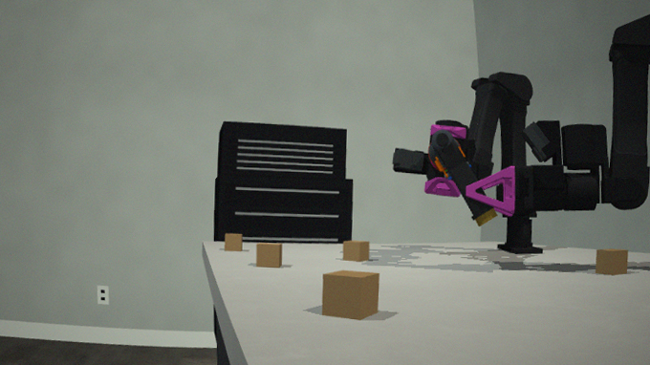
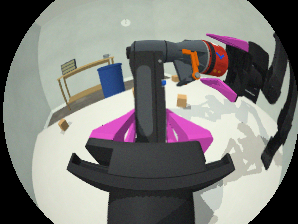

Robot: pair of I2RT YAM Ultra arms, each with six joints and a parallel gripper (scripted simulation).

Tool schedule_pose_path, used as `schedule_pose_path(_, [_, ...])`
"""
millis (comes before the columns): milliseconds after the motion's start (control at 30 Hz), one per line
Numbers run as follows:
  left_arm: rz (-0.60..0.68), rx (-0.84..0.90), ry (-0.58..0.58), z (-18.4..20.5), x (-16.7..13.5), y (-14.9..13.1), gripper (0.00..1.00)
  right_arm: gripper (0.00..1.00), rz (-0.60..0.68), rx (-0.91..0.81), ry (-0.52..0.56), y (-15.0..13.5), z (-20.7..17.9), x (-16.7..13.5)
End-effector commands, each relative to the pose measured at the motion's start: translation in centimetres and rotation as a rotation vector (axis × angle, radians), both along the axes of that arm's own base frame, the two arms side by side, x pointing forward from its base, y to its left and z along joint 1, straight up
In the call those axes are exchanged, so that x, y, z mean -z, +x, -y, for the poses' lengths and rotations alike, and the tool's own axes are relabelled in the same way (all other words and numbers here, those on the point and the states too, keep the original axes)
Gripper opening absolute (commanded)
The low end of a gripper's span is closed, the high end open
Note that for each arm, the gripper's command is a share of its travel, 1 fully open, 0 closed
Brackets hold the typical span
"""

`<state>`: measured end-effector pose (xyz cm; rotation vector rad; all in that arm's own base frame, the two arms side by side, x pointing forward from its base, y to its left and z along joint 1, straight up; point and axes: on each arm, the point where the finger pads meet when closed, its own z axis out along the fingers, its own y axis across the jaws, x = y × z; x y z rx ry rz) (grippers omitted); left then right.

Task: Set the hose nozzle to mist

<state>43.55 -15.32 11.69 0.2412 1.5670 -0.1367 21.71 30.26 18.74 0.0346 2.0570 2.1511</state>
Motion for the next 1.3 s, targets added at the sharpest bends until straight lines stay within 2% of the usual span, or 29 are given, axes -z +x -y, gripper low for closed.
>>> schedule_pose_path(0, [0.175, 0.006, -0.085, 0.6, -5.9, 0.8, 0.35, 0.88, 0.056, 0.006, 0.032, 0.3, -0.1, -1.4])
schedule_pose_path(500, [0.175, 0.006, -0.085, 0.6, -5.9, 0.8, 0.35, 0.88, 0.049, 0.009, 0.025, -0.6, 3.5, -1.0])
schedule_pose_path(533, [0.175, 0.006, -0.085, 0.6, -5.9, 0.8, 0.35, 0.88, 0.072, 0.004, 0.036, -0.3, 3.2, -1.8])
schedule_pose_path(600, [0.175, 0.006, -0.085, 0.6, -5.9, 0.8, 0.35, 0.88, 0.046, 0.008, 0.022, -0.8, 4.2, -0.8])
schedule_pose_path(1133, [0.175, 0.006, -0.085, 0.6, -5.9, 0.8, 0.35, 0.88, 0.085, 0.01, 0.026, -0.8, 7.3, -1.4])
schedule_pose_path(1267, [0.175, 0.006, -0.085, 0.6, -5.9, 0.8, 0.35, 0.88, 0.062, 0.01, 0.016, -1.0, 8.3, -0.6])
